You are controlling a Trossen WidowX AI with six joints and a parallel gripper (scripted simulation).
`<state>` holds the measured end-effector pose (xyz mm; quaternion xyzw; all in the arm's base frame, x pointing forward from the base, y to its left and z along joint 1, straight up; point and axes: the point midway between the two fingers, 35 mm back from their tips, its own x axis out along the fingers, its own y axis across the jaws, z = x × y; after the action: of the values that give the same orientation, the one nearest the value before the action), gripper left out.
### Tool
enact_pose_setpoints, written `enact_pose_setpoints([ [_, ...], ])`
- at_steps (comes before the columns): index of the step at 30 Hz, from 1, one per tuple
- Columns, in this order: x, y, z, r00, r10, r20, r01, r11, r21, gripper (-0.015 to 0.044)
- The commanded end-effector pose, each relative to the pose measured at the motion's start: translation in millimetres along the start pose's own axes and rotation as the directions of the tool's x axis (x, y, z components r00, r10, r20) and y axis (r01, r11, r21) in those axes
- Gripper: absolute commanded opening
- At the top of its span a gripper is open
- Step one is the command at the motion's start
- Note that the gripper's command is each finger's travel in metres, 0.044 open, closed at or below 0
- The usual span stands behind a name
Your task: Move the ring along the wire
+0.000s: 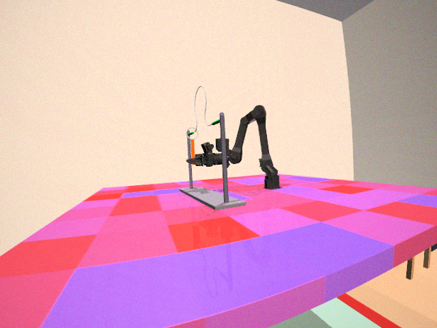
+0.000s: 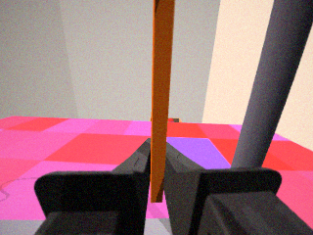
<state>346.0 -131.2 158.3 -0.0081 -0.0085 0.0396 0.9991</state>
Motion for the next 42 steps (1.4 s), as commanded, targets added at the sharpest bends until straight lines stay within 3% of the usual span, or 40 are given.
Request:
enact_pose_setpoints([
  [1, 0.3, -0.6, 0.5, 1.0, -0.003, 0.001, 0.003, 1.0, 0.004, -0.015],
  [42, 0.9, 37.5, 0.9, 1.0, 0.0, 0.0, 0.0, 0.999, 0.042, -0.015],
])
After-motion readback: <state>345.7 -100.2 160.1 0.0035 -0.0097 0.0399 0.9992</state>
